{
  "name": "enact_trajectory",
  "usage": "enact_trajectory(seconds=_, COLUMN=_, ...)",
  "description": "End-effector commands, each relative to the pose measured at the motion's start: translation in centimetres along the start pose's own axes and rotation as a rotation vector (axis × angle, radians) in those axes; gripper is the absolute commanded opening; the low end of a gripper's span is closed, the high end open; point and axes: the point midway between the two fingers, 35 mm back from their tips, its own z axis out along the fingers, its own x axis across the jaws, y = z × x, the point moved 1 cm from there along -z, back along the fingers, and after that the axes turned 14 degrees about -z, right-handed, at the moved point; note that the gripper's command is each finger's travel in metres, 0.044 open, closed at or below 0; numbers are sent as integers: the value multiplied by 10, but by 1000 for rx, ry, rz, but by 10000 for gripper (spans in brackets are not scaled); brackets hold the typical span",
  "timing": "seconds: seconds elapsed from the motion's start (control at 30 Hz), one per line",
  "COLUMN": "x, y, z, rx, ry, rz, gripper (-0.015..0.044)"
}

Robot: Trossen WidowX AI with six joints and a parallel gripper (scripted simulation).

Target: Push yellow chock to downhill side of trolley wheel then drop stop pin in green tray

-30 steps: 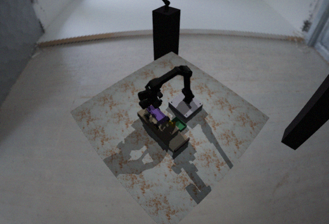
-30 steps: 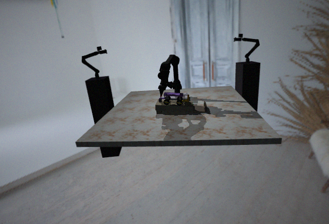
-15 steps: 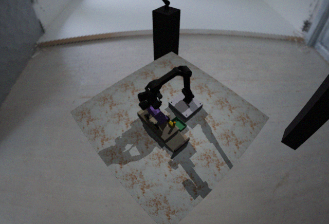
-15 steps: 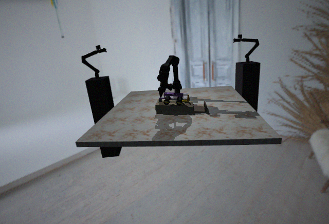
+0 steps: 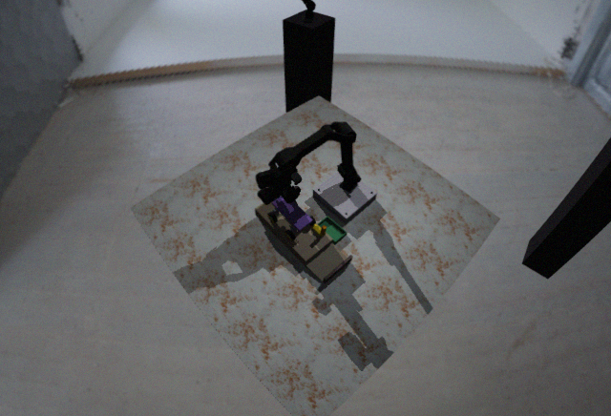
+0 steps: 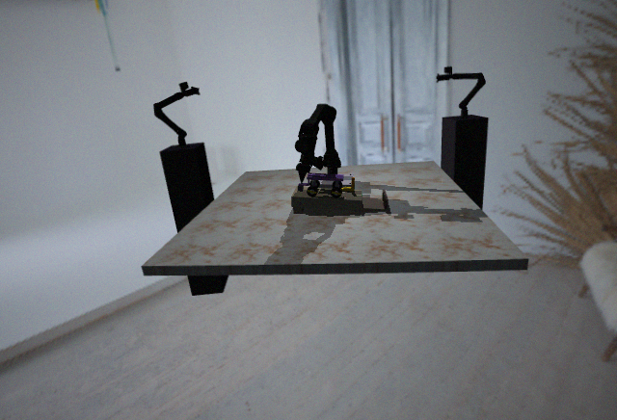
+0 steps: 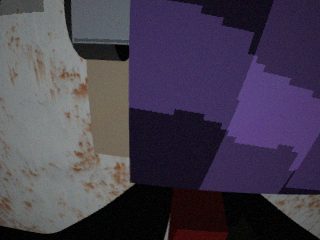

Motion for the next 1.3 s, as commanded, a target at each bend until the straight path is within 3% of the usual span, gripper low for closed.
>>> enact_trajectory(seconds=0.0, x=0, y=0, z=-2, rx=1, ry=0, rz=-1, gripper=0)
enact_trajectory(seconds=1.27, x=2, y=-3, z=-32, rx=1, ry=3, rz=-4, gripper=0)
